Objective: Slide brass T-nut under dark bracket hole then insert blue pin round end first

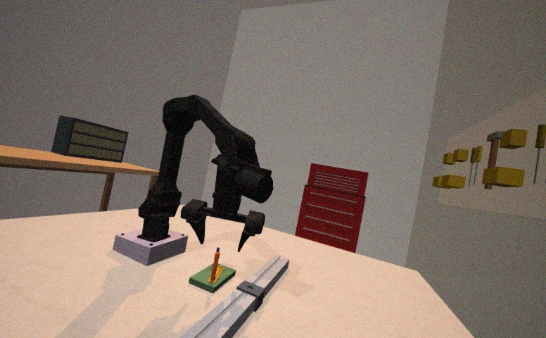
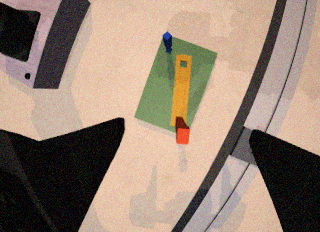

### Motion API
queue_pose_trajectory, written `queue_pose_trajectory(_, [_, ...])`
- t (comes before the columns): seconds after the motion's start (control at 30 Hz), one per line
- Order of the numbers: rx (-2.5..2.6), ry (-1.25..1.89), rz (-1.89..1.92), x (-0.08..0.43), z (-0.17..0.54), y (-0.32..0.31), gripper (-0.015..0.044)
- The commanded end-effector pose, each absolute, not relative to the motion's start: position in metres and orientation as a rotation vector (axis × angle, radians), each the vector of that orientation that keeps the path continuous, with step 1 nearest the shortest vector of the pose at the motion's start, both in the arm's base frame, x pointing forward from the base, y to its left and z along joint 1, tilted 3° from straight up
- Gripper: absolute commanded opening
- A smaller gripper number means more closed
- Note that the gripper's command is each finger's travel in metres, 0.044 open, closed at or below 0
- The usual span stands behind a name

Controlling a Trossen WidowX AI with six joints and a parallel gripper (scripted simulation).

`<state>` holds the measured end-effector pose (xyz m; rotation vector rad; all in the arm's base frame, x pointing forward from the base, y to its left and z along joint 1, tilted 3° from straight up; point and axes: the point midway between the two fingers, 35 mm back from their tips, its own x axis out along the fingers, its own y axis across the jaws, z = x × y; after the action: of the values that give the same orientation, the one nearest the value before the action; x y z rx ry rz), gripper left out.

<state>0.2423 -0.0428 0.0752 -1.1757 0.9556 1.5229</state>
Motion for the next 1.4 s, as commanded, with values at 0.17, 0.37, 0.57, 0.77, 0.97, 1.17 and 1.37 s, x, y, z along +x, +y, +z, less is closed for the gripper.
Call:
queue_pose_trajectory(0.17, [-1.173,0.959,1.533,0.240,0.059,-0.043,0.0440])
queue_pose_trajectory(0.37, [-1.173,0.959,1.533,0.240,0.049,-0.044,0.0440])
queue_pose_trajectory(0.57, [-1.173,0.959,1.533,0.240,0.040,-0.044,0.0440])
queue_pose_trajectory(0.77, [-1.173,0.959,1.533,0.239,0.030,-0.044,0.0440])
queue_pose_trajectory(0.97, [-1.173,0.959,1.533,0.238,0.023,-0.044,0.0440])
queue_pose_trajectory(1.17, [-1.173,0.959,1.533,0.238,0.023,-0.044,0.0282])
queue_pose_trajectory(1.37, [-1.173,0.959,1.533,0.238,0.023,-0.044,0.0125])
